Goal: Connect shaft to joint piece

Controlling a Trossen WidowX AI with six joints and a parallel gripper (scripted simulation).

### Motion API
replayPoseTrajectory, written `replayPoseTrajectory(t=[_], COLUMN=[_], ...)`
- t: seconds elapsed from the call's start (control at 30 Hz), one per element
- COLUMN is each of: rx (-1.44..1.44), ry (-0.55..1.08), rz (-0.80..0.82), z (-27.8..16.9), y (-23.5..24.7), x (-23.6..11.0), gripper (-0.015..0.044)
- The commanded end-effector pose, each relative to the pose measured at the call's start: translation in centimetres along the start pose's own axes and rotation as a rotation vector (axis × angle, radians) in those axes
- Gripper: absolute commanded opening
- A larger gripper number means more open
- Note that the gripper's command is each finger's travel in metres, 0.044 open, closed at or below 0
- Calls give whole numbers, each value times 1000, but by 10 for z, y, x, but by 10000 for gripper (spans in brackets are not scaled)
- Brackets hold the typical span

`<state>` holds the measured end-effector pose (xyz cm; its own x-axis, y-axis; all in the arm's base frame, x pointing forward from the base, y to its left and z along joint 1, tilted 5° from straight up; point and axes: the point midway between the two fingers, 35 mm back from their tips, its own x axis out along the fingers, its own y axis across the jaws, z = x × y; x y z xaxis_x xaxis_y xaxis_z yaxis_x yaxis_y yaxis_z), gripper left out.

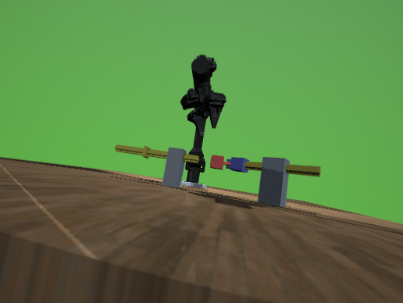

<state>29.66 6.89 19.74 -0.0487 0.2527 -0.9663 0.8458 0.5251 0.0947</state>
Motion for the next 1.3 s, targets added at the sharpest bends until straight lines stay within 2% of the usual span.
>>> replayPoseTrajectory(t=[0.0,0.47,0.83,1.03,1.27], rx=[127,558,578,579,586], ry=[55,240,247,161,36], rz=[16,69,74,161,226], z=[10,42,45,126,217], y=[-6,-28,-30,-61,-141], x=[4,14,14,-10,-39], gripper=[440,440,440,440,440])
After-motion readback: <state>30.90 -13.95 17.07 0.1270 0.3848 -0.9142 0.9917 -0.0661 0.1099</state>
